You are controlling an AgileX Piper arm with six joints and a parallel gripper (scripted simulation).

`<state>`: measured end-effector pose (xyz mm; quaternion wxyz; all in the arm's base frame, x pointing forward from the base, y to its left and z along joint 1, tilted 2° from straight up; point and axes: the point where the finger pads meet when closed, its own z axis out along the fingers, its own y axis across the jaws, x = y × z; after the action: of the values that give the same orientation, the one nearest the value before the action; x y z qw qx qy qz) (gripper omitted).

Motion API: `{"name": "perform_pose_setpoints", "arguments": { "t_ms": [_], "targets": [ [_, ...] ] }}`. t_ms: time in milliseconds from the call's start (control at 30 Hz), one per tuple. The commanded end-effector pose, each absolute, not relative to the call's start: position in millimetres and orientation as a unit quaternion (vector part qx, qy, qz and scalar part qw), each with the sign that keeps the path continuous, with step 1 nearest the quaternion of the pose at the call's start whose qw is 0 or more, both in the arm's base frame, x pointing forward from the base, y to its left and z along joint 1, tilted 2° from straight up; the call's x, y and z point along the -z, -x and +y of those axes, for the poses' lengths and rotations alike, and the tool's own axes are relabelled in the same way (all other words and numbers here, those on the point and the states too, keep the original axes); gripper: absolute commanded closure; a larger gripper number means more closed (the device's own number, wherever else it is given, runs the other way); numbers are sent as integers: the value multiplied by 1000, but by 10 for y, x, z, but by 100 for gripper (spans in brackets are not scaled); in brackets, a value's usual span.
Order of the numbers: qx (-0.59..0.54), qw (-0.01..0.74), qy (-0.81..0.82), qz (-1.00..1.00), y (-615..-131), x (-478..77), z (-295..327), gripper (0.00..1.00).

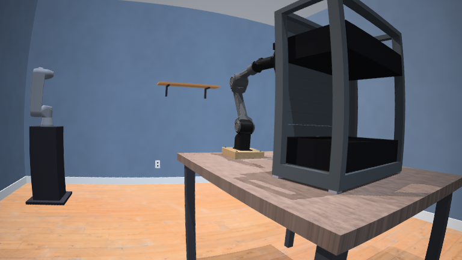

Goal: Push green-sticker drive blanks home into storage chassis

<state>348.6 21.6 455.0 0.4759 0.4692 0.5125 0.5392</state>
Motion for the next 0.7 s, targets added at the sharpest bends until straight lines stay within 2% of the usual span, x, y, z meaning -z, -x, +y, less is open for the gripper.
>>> {"name": "perform_pose_setpoints", "arguments": {
  "t_ms": [0, 667],
  "targets": [
    [-542, 475, -467, 513, -3491, -4554, 201, 100],
    [-542, 475, -466, 513, -3552, -4538, -472, 100]
  ]
}}
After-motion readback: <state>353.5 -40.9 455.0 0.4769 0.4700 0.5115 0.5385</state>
